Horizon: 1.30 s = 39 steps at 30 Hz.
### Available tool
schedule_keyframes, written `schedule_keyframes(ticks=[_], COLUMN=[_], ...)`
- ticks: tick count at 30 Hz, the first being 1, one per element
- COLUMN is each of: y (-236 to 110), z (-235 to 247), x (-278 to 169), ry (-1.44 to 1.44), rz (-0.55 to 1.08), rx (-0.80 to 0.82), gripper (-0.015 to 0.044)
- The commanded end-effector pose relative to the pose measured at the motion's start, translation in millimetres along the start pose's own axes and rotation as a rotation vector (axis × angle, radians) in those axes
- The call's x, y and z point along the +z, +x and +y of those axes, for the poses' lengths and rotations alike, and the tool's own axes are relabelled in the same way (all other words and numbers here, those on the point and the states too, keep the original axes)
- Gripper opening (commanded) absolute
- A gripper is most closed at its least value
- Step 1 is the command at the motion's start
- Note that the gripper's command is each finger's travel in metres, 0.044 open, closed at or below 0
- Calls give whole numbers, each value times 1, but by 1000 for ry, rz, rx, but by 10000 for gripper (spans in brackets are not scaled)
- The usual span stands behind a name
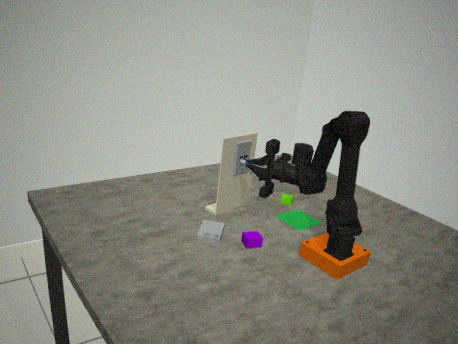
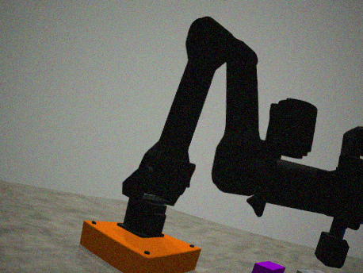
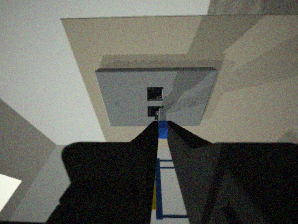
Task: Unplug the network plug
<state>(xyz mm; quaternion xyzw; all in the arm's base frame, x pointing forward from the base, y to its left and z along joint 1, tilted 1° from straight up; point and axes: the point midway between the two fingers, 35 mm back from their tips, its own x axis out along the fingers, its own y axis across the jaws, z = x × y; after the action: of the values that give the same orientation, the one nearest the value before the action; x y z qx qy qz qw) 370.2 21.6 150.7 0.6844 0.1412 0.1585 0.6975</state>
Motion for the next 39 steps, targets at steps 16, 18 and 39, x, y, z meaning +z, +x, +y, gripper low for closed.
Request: schedule_keyframes(ticks=[16, 18, 39], y=[-13, -15, -29], z=[2, 2, 2], x=[-3, -3, -6], ry=[0, 0, 0], rz=[2, 2, 2], rx=[5, 5, 4], gripper=[0, 0, 0])
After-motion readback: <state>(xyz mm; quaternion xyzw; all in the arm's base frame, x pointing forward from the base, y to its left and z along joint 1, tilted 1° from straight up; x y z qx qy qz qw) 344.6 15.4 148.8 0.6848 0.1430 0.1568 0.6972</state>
